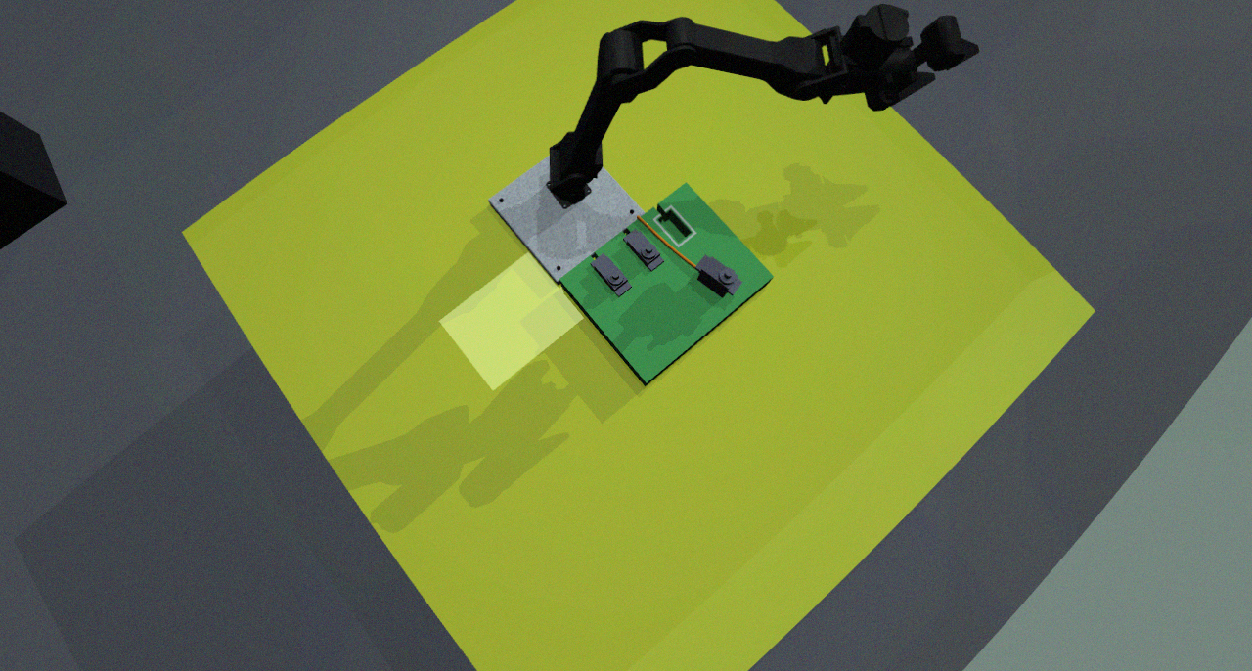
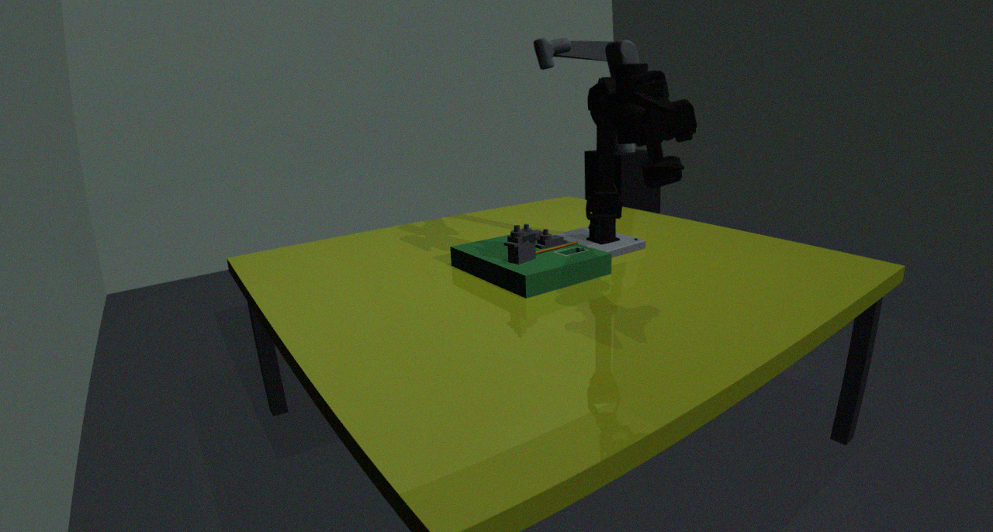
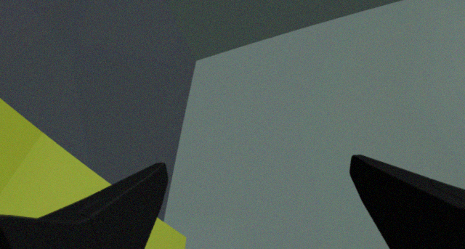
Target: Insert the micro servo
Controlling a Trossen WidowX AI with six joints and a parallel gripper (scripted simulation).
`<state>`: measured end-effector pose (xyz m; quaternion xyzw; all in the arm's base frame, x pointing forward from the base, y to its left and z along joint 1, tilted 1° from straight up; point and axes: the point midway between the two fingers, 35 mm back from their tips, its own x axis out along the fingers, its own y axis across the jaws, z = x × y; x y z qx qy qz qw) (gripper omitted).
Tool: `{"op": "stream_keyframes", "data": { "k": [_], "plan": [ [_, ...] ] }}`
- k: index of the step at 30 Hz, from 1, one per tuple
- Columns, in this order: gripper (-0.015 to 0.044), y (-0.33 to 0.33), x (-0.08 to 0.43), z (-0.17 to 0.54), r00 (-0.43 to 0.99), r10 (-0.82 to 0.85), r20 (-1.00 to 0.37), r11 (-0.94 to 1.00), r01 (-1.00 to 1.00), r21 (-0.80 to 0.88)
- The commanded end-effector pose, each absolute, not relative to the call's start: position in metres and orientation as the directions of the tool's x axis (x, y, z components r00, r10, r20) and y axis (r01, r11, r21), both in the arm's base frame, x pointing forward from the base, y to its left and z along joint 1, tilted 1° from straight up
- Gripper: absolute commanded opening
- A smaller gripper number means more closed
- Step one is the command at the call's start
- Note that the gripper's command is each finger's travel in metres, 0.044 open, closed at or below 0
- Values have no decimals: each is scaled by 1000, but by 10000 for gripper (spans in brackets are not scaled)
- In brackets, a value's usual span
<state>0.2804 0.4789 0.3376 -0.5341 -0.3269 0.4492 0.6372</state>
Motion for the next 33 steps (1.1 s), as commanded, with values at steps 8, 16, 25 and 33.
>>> {"op": "stream_keyframes", "data": {
  "k": [8, 16, 25, 33],
  "plan": [
    [440, 434, 322, 295, 478, 834, -277, 8, -512, -859],
    [440, 396, 344, 267, 515, 745, -424, 57, -682, -729],
    [440, 346, 363, 238, 531, 623, -574, 170, -809, -563],
    [440, 300, 371, 216, 511, 507, -694, 308, -860, -408]
  ]
}}
